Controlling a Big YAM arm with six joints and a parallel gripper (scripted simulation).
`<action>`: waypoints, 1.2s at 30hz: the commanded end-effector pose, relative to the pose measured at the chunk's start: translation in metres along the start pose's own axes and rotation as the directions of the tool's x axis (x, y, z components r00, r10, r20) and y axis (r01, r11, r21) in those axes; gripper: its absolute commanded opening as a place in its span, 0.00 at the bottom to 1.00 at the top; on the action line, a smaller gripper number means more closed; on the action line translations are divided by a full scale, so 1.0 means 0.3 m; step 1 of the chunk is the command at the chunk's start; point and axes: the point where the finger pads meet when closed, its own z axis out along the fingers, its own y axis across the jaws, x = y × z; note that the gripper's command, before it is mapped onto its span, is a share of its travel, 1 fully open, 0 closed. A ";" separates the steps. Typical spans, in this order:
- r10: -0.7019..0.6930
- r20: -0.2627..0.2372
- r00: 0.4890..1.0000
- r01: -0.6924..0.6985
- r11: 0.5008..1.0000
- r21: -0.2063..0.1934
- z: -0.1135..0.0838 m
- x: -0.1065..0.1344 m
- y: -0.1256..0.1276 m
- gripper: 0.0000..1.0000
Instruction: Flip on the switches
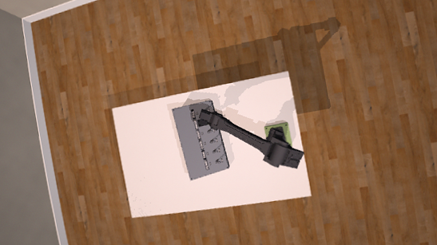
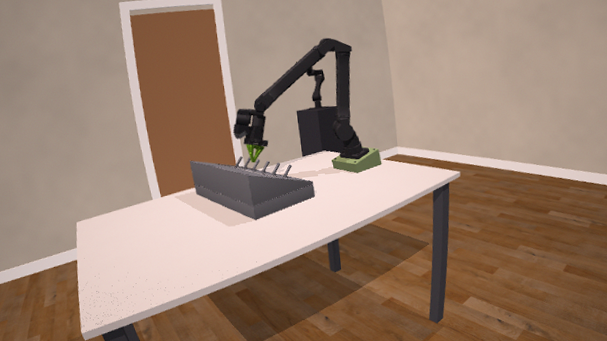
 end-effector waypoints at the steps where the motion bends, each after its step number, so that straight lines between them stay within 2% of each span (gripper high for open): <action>1: -0.030 0.065 0.997 0.029 0.999 0.023 -0.040 -0.152 -0.036 0.00; 36: -0.035 0.076 0.996 0.033 0.999 0.027 -0.042 -0.195 -0.038 0.00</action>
